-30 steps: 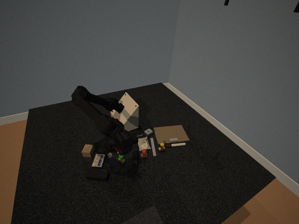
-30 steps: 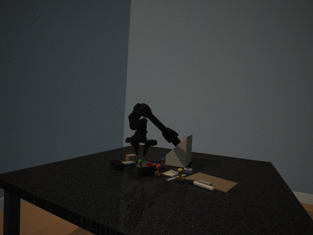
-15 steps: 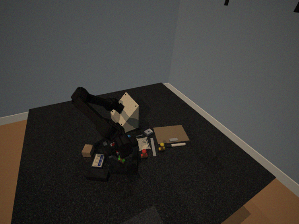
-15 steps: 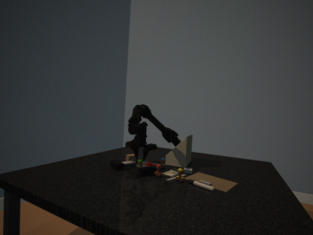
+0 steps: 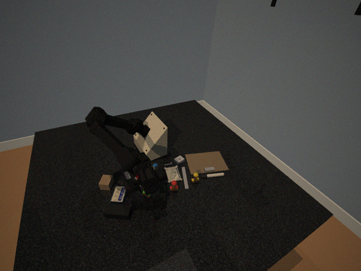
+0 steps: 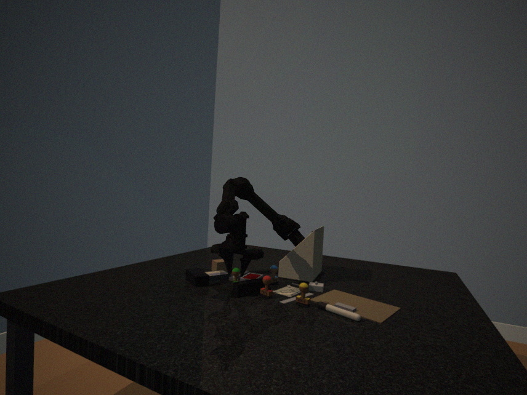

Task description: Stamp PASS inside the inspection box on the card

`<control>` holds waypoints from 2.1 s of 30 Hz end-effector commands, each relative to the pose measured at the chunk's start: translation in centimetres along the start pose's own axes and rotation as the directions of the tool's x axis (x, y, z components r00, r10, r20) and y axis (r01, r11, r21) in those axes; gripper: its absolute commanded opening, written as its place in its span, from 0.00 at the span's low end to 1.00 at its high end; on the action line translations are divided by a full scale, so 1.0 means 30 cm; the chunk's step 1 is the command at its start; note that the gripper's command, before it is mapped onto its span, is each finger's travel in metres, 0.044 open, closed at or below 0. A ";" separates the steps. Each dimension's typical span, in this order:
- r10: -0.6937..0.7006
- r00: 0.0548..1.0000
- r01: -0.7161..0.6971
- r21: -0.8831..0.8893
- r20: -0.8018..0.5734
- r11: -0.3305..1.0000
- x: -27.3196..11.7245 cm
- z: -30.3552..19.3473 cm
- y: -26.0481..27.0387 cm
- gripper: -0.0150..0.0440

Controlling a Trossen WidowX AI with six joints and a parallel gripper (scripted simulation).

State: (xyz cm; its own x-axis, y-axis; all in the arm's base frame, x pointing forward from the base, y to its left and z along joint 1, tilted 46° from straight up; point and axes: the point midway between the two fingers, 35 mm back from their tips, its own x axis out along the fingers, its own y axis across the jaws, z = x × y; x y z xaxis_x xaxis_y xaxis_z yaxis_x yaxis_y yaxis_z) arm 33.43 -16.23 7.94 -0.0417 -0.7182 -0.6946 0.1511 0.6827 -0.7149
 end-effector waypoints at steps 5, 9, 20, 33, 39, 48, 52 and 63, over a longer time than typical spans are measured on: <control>-0.002 1.000 0.002 -0.008 -0.002 1.000 0.045 -0.007 0.001 0.64; -0.003 1.000 0.003 -0.008 -0.002 1.000 0.062 -0.010 0.000 0.64; -0.004 1.000 0.004 0.000 -0.002 1.000 0.054 -0.007 -0.004 0.47; -0.004 1.000 0.004 0.000 -0.001 1.000 0.046 -0.006 -0.003 0.25; -0.004 1.000 0.004 0.000 -0.001 1.000 0.036 -0.005 -0.003 0.25; -0.005 1.000 0.005 0.000 -0.001 1.000 0.022 -0.004 -0.002 0.25; -0.005 1.000 0.005 0.000 -0.001 1.000 0.015 -0.004 -0.001 0.25; -0.005 1.000 0.005 0.000 0.000 1.000 -0.003 -0.003 0.000 0.25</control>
State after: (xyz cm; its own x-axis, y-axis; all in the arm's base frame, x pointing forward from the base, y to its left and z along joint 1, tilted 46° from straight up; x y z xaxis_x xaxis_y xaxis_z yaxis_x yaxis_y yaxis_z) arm 33.22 -16.33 7.71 -0.0469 -0.7184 -0.6941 0.1448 0.6826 -0.7163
